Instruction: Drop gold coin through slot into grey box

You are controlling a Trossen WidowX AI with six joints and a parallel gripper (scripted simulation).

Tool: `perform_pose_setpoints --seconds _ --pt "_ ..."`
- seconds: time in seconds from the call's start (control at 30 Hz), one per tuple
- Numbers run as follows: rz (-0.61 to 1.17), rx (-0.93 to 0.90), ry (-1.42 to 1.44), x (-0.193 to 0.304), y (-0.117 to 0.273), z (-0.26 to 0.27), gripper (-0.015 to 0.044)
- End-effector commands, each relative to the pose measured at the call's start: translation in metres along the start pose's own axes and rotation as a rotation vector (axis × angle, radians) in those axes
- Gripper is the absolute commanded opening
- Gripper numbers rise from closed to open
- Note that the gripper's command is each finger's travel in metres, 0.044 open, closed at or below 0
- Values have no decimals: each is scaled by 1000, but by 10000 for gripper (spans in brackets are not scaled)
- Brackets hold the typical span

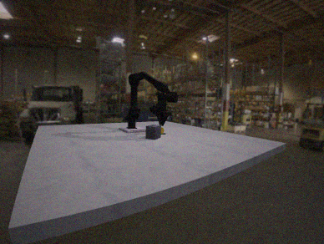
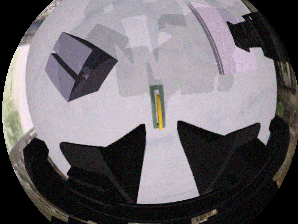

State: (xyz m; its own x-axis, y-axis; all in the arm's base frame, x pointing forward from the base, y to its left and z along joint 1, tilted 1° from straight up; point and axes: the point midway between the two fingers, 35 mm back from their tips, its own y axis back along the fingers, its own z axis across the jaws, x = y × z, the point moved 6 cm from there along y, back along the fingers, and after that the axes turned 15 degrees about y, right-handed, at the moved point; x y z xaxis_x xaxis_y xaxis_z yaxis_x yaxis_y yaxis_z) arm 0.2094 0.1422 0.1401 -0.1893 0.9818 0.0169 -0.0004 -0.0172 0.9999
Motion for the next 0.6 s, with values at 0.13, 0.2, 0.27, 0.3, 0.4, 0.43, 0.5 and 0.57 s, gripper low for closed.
perform_pose_setpoints --seconds 0.13,0.2,0.27,0.3,0.4,0.43,0.5,0.57 --pt "-6 0 0 -1 -13 0 161" --pt "-6 0 0 -1 -17 1 161" --pt "-6 0 0 -1 -20 1 161" --pt "-6 0 0 -1 -21 1 161" --pt "-6 0 0 -1 -26 1 161" --pt "-6 0 0 -1 -28 1 161" --pt "-6 0 0 -1 -31 0 161" --pt "-6 0 0 -1 -34 0 161"
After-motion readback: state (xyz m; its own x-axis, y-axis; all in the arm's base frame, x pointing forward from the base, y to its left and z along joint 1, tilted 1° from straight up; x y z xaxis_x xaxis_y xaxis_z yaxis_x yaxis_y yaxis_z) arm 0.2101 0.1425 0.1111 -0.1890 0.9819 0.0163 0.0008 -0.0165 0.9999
